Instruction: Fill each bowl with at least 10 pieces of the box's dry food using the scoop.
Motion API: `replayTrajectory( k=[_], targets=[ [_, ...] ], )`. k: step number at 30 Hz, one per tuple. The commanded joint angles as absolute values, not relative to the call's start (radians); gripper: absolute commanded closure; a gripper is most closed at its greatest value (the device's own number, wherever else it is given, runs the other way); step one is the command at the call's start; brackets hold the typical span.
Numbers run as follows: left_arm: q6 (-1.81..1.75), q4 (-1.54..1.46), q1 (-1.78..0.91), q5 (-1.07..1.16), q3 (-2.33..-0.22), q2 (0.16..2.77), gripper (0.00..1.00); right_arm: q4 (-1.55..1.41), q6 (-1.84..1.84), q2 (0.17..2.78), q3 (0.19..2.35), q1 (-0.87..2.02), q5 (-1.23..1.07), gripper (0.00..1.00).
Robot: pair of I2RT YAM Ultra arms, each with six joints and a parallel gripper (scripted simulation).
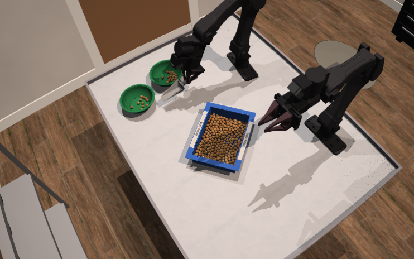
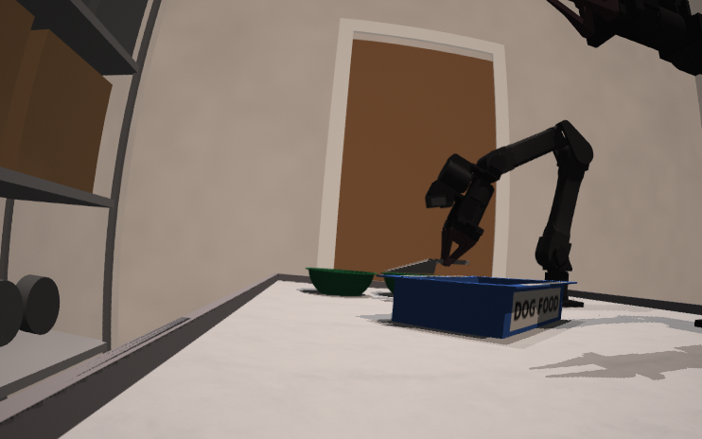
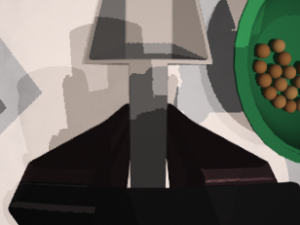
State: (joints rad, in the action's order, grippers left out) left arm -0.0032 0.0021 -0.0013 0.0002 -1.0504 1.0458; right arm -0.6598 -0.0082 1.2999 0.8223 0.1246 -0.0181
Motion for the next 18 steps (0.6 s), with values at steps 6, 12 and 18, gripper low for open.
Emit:
replayTrajectory(
  k=[6,12,18],
  targets=[
    [-0.001,0.009,0.001,-0.002,-1.084,1.043,0.74,-0.572,-0.009,1.180,0.728,0.216,-0.007,1.00],
    [-0.001,0.009,0.001,-0.002,-1.084,1.043,0.74,-0.581,-0.011,1.184,0.712,0.204,-0.013,1.00],
    [-0.001,0.009,0.001,-0.002,-1.084,1.043,0.74,-0.568,-0.012,1.226,0.691,0.205,-0.023,1.00]
  ],
)
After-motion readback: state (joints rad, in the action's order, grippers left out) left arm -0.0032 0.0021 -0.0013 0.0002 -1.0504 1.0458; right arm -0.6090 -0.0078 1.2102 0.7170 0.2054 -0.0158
